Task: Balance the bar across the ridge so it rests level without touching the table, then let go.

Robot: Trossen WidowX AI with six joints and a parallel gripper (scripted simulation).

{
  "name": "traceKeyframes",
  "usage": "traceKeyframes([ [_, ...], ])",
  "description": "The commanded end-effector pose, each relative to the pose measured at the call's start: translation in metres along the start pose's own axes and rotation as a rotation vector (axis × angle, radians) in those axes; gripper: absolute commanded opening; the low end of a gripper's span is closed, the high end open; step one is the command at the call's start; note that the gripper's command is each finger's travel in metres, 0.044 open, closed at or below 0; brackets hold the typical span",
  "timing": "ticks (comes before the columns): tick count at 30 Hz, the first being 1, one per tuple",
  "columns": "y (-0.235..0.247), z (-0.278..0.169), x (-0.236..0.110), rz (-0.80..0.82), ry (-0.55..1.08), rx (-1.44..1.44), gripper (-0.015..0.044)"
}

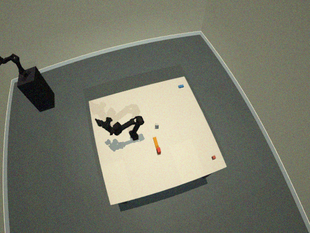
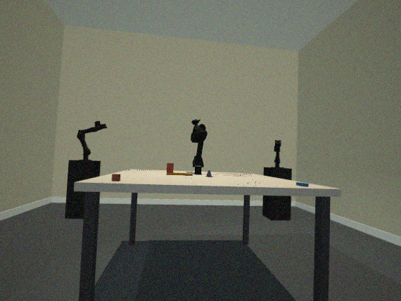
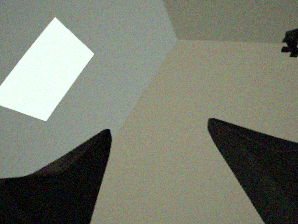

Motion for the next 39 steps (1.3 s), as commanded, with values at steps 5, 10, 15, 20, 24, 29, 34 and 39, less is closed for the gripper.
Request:
traceKeyframes([
  [5,0.003,-0.007,-0.002,-0.004,0.041,-0.024,0.0315],
  [10,0.012,-0.025,-0.008,-0.004,0.139,-0.08,0.0315],
  [15,0.022,-0.042,-0.015,0.004,0.247,-0.14,0.0315],
  [20,0.033,-0.058,-0.024,0.024,0.354,-0.2,0.0315],
  [24,0.042,-0.071,-0.032,0.052,0.445,-0.254,0.0315],
  [29,0.054,-0.085,-0.045,0.099,0.556,-0.32,0.0315],
  [34,0.066,-0.093,-0.058,0.135,0.623,-0.403,0.0315],
  [39,0.078,-0.105,-0.072,0.206,0.725,-0.484,0.0315],
])
Point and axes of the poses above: the point midway between the two fingers, 35 mm back from their tips, its own x axis out along the fingers, its own y axis across the jaws, z = x × y, the point moved 10 cm from there along -x, back along the fingers, and after that the axes turned 1 degree about -x, right-handed, at the moved point
